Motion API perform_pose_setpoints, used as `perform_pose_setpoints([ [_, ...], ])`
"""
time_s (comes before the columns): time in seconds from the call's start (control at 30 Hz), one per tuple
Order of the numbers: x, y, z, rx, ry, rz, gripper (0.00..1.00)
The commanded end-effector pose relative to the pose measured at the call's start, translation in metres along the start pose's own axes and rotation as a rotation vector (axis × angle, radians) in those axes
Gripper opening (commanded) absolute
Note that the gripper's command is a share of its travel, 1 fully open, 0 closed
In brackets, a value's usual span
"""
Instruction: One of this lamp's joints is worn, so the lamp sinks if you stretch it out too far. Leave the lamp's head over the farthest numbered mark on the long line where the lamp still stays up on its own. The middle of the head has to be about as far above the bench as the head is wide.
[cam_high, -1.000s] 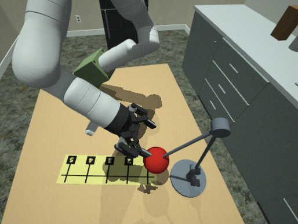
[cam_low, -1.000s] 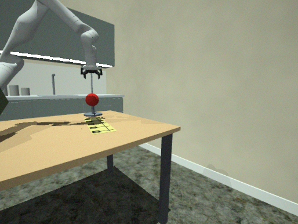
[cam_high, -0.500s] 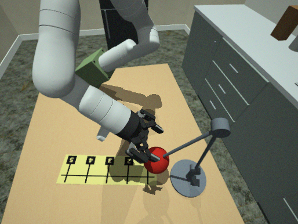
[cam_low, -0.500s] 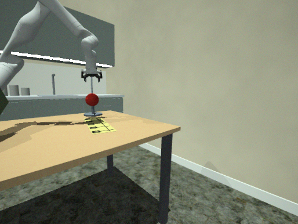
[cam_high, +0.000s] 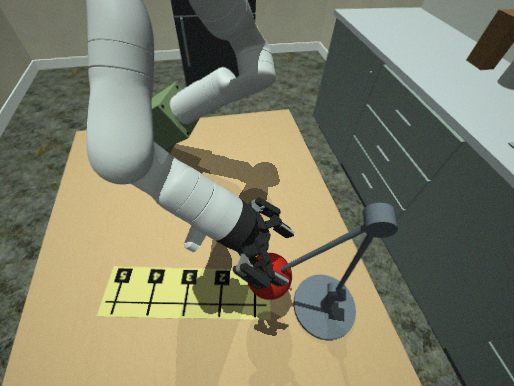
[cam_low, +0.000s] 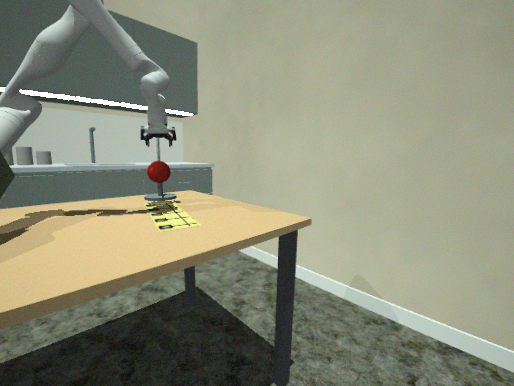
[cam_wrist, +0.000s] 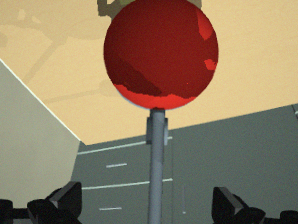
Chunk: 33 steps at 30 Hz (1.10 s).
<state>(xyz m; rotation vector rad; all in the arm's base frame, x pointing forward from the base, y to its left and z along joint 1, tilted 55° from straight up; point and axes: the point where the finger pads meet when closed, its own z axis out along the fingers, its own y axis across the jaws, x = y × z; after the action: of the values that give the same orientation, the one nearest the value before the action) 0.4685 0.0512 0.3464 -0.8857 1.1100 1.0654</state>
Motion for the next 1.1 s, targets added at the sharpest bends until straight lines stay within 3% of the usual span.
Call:
perform_pose_setpoints([
  [0.0, 0.000, 0.002, 0.009, -0.007, -0.001, 0.002, 1.00],
  [0.27, 0.000, 0.003, 0.029, -0.004, -0.002, 0.002, 1.00],
  [0.9, 0.001, 0.006, 0.035, -0.017, -0.001, 0.006, 1.00],
  [0.93, 0.001, 0.006, 0.035, -0.016, -0.001, 0.006, 0.00],
  [1.07, 0.001, 0.006, 0.035, -0.016, -0.001, 0.006, 0.00],
])
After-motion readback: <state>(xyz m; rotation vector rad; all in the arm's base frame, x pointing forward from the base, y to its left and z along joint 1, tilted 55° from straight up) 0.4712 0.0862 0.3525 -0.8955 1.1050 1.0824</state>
